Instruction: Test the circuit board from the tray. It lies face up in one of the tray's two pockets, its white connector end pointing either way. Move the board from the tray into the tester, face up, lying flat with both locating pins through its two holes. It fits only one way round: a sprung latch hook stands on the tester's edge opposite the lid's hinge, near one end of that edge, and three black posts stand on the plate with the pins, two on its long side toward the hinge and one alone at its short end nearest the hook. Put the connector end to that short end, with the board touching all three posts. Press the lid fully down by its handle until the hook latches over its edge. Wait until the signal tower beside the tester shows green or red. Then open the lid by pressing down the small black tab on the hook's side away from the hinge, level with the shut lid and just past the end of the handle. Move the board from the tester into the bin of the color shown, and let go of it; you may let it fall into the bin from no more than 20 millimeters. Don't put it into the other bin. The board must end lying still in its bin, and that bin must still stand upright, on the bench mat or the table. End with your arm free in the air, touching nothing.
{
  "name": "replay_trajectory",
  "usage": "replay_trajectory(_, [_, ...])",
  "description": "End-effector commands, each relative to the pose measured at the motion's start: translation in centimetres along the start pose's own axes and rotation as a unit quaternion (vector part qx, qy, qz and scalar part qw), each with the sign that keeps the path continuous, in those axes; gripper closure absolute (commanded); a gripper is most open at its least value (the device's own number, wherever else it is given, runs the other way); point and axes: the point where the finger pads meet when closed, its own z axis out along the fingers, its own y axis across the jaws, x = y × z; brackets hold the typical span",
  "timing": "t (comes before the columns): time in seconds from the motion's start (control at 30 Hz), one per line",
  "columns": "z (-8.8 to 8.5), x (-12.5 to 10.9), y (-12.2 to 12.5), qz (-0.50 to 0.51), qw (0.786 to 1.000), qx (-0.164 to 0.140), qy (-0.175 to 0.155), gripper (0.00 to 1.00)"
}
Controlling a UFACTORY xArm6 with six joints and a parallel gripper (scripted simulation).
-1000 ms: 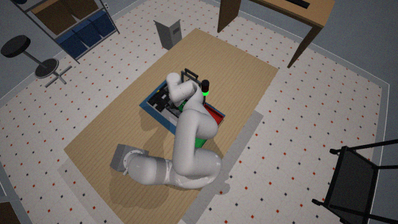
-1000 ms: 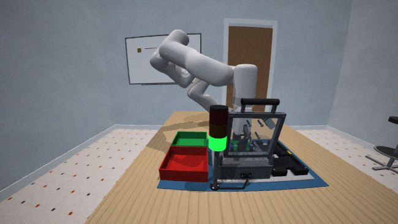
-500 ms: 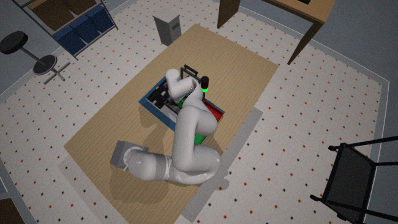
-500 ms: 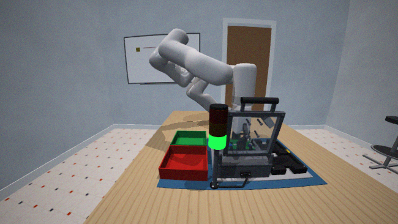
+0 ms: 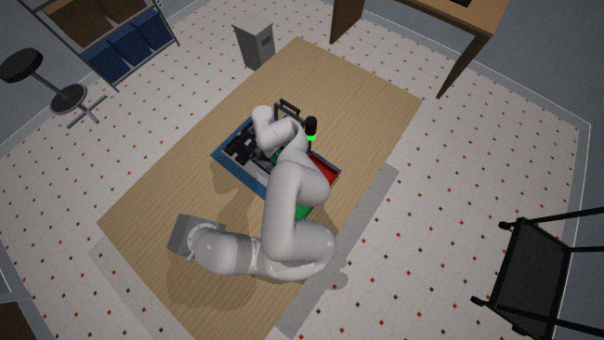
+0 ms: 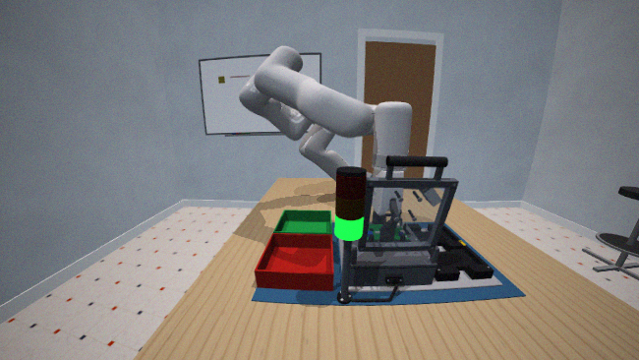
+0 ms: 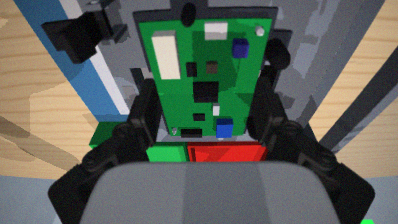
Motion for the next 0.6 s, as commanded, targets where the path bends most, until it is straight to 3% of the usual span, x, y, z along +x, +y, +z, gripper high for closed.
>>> replay_trajectory(0.0, [-0.10, 0.02, 0.08, 0.000, 1.000, -0.001, 0.001, 0.21])
replay_trajectory(0.57, [-0.48, 0.02, 0.08, 0.000, 1.000, -0.001, 0.001, 0.21])
